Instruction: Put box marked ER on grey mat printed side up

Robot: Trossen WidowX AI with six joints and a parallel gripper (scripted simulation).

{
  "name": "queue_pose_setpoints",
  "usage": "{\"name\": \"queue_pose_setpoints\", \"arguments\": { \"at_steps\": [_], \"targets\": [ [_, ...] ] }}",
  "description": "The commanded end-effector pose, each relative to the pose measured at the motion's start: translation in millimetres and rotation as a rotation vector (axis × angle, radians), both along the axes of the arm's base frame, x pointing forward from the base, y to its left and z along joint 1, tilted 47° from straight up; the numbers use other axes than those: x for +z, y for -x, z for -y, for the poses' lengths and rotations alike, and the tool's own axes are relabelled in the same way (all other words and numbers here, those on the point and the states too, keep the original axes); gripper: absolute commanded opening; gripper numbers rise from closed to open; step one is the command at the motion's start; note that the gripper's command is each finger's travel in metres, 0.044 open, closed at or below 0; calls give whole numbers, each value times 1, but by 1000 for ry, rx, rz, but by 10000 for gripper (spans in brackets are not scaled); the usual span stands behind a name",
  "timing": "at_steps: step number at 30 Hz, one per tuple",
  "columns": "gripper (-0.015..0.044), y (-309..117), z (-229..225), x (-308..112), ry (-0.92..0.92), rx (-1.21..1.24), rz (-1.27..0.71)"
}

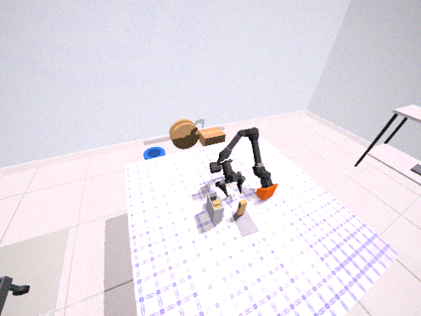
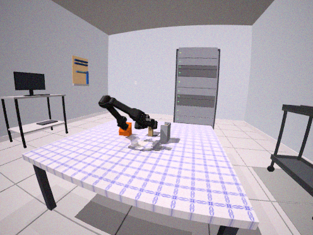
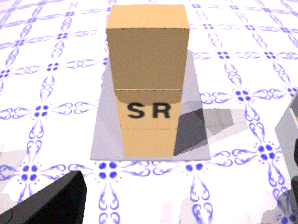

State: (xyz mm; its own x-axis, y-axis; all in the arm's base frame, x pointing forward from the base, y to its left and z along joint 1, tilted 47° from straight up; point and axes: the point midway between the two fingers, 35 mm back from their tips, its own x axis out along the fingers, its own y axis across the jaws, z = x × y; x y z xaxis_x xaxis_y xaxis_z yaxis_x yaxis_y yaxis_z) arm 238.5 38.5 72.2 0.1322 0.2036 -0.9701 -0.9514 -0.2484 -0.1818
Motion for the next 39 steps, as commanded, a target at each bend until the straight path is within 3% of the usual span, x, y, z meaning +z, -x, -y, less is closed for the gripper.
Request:
{"name": "queue_pose_setpoints", "arguments": {
  "at_steps": [1,39],
  "targets": [
    [440,1,-1,9,-1,-3,6],
    [440,12,-33,52,-4,-2,3]
  ]
}}
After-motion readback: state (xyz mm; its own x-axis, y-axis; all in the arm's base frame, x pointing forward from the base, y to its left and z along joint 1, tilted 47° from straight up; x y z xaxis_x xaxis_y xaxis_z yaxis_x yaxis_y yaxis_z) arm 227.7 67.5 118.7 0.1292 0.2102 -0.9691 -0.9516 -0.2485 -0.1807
